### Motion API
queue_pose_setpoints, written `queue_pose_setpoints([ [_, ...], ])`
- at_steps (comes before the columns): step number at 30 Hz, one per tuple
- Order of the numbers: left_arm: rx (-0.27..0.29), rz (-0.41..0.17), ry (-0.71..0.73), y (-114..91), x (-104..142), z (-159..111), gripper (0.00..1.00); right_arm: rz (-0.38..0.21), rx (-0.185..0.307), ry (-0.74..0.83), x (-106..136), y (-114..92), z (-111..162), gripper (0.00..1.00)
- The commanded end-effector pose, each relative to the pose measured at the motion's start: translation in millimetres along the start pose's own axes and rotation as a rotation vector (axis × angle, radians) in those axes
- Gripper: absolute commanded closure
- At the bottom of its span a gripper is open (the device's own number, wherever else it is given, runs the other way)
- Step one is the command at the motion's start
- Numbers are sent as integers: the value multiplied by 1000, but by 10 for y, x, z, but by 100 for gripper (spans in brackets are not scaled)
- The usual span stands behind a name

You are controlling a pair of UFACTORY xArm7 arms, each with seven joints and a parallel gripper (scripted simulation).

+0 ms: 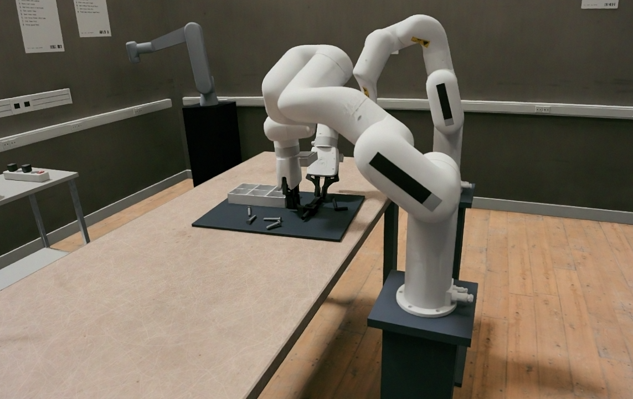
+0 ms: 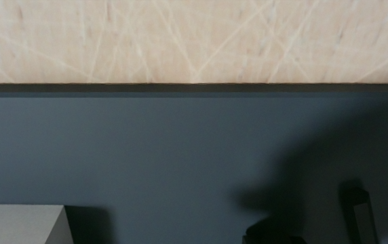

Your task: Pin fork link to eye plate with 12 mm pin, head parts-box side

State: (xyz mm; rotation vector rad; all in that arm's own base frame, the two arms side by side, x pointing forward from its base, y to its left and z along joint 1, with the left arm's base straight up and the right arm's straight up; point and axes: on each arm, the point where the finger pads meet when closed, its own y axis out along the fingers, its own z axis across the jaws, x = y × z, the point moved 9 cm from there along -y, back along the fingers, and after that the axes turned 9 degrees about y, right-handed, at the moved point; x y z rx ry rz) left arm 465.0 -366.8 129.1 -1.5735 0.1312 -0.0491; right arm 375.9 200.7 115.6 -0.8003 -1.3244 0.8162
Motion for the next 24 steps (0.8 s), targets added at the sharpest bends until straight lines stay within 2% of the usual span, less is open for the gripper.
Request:
queue_pose_setpoints([
  [1,-2,-3,0,-19,-2,-8,100,-1,-3,-2,9,-8,-8,100],
  [24,-3,-2,-1,-15,-67,-18,100,-1,-3,-2,9,-8,-8,100],
])
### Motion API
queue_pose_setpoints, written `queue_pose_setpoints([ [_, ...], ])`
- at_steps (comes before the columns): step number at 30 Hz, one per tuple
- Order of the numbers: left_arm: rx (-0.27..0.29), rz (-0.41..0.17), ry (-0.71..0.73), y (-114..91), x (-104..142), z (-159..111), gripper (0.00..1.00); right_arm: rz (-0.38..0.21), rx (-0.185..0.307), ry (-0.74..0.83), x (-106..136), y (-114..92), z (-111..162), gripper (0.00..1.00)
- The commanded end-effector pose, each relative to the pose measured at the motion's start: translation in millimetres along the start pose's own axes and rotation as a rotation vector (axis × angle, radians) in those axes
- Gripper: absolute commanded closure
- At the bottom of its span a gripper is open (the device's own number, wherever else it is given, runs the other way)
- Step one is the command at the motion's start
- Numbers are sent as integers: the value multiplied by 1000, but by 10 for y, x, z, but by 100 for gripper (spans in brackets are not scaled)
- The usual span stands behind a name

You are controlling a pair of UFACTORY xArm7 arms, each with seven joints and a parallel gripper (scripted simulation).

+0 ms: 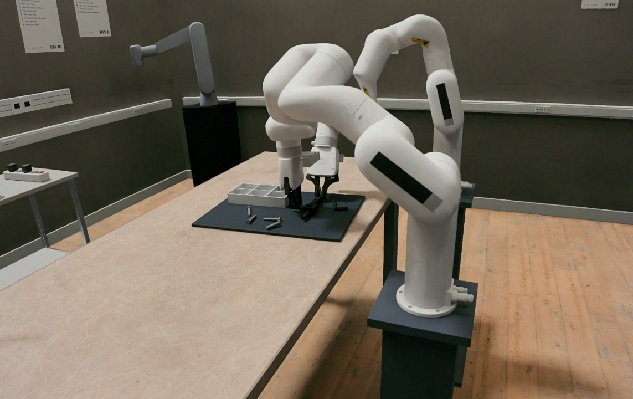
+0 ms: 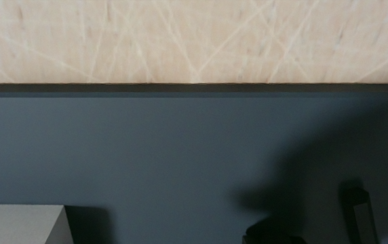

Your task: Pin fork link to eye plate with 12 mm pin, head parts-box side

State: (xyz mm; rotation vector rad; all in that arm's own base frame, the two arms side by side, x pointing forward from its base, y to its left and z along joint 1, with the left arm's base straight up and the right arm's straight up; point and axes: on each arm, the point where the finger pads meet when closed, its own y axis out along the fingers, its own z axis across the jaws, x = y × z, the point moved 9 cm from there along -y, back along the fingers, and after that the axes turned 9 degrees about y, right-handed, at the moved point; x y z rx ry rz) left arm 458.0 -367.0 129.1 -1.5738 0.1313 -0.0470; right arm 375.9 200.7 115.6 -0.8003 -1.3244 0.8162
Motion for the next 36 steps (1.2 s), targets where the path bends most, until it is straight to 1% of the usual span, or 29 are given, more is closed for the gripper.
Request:
queue_pose_setpoints([
  [1,-2,-3,0,-19,2,-7,100,-1,-3,-2,9,-8,-8,100],
  [19,-2,-3,0,-19,0,-8,100,-1,-3,-2,9,-8,-8,100],
  [36,-2,-1,1,-15,-59,-17,100,-1,-3,-2,9,-8,-8,100],
])
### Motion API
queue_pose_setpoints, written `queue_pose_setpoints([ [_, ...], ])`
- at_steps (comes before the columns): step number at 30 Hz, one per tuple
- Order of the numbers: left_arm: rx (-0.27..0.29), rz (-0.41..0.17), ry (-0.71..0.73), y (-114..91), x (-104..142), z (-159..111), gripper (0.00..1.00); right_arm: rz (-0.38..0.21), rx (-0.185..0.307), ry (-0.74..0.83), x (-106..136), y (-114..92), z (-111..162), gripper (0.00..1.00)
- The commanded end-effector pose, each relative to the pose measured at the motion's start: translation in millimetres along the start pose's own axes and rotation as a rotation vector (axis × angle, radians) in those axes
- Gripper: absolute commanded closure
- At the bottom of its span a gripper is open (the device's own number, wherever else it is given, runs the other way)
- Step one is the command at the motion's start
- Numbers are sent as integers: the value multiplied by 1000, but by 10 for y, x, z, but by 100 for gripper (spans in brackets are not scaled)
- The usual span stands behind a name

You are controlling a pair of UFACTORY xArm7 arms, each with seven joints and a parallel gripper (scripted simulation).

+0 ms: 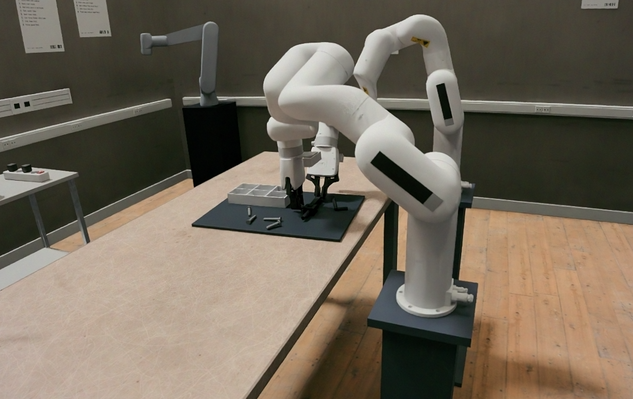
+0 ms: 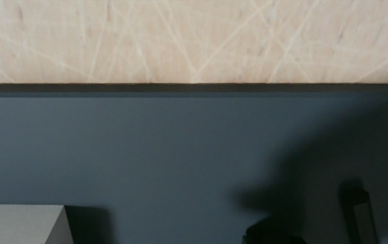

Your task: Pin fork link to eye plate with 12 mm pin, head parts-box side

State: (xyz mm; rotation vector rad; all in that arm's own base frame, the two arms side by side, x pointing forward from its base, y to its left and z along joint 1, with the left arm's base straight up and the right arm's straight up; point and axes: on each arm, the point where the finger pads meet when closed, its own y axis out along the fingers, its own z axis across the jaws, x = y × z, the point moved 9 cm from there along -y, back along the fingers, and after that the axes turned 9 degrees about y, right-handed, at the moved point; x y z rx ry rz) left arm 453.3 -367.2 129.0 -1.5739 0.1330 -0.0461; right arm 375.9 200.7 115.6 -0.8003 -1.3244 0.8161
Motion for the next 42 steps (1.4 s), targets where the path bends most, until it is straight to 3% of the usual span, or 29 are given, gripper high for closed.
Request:
queue_pose_setpoints([
  [1,-2,-3,0,-17,-16,-10,100,-1,-3,-2,9,-8,-8,100],
  [42,-2,-7,-6,-15,-67,-17,100,-1,-3,-2,9,-8,-8,100],
])
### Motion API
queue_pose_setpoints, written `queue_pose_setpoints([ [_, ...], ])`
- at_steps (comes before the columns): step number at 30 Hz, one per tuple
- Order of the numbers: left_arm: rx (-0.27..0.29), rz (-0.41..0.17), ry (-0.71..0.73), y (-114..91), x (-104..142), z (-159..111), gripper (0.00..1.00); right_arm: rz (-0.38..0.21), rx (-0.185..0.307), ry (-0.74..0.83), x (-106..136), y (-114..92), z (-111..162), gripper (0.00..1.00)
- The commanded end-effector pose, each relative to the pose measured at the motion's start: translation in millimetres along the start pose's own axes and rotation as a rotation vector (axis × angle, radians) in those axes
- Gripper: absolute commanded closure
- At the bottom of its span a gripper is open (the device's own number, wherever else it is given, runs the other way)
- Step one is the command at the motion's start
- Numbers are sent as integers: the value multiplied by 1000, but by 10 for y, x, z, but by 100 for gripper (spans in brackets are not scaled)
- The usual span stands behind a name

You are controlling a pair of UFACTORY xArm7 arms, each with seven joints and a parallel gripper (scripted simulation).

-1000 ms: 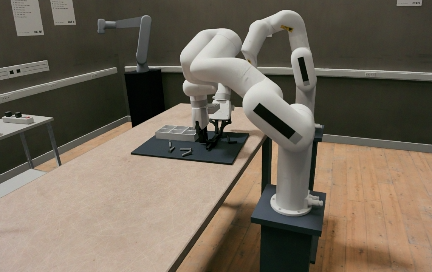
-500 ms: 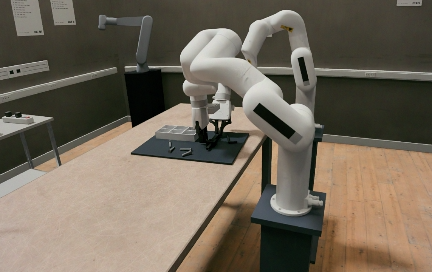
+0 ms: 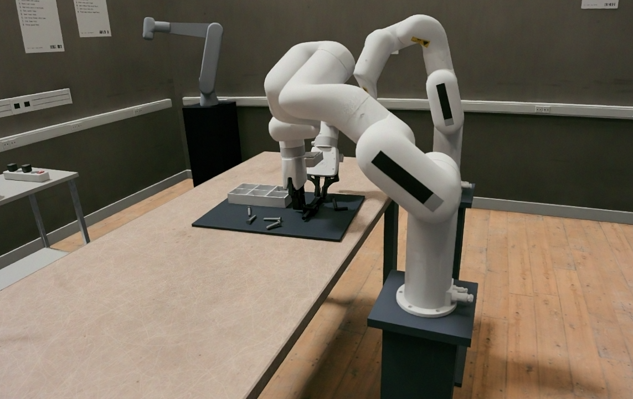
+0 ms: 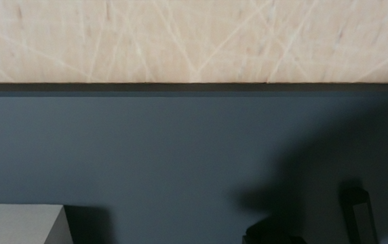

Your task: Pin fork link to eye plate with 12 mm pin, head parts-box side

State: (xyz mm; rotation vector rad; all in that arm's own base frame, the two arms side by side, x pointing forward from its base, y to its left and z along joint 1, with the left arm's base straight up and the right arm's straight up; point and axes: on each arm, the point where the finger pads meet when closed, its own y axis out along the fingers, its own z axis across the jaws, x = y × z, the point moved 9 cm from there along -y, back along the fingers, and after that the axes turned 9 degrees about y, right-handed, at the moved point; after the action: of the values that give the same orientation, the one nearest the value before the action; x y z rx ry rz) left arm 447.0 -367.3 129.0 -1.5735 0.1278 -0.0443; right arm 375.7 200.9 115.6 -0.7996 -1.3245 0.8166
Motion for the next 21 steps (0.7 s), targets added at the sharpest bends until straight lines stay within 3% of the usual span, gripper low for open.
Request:
queue_pose_setpoints([
  [1,-3,-5,-2,-19,-10,-10,100,-1,-3,-1,8,-10,-10,100],
  [21,-3,-5,-2,-18,-50,-15,100,-1,-3,-1,8,-10,-10,100],
])
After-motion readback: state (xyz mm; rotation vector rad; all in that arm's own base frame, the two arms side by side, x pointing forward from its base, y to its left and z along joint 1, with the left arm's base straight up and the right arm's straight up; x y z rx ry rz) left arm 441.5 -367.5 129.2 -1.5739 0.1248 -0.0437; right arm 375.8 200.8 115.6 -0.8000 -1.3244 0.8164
